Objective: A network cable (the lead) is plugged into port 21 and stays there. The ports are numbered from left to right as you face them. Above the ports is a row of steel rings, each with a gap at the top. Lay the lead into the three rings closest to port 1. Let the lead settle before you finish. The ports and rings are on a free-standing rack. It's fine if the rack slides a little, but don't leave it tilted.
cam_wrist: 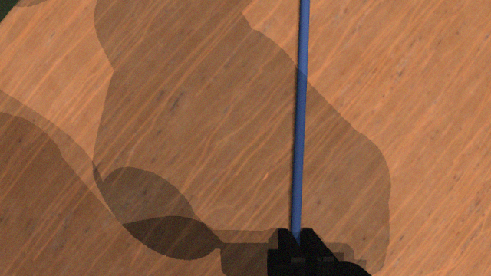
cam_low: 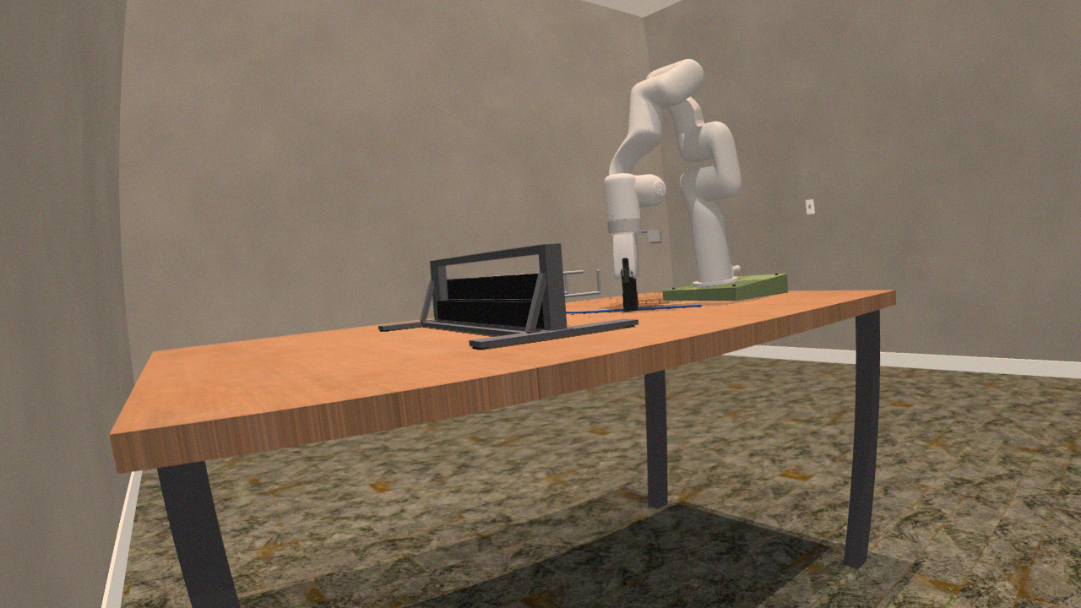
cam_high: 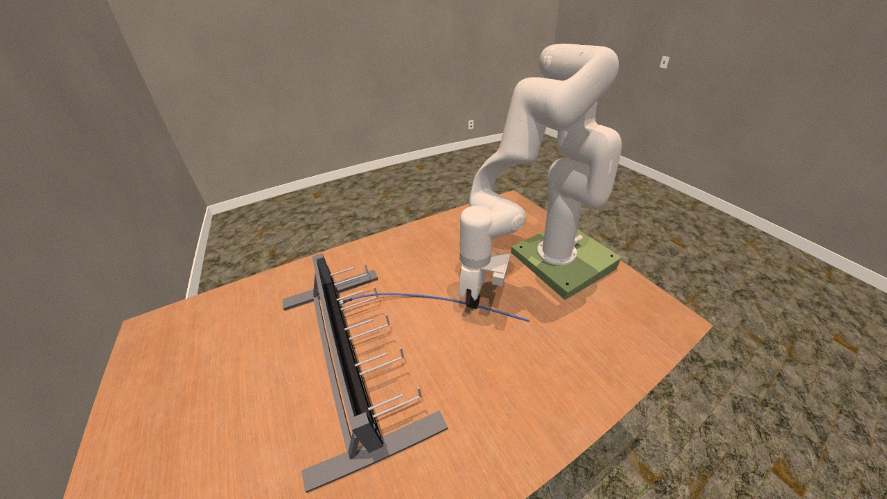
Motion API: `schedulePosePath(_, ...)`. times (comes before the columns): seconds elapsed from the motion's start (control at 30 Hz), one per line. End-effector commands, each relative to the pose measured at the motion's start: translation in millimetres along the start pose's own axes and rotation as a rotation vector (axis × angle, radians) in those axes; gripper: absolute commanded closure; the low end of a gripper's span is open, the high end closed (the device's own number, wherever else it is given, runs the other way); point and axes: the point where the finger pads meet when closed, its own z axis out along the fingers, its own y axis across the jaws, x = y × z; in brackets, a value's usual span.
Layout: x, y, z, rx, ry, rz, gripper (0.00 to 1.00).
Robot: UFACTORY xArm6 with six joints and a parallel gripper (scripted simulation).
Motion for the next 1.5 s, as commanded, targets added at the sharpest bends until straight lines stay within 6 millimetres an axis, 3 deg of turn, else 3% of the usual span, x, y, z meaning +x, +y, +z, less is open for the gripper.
schedulePosePath(0.0,-1,1,-1,-0.002,-0.002,0.0,1.0)
schedulePosePath(0.97,-1,1,-8,-0.002,-0.002,0.0,1.0)
schedulePosePath(1.47,-1,1,-25,-0.002,-0.002,0.0,1.0)
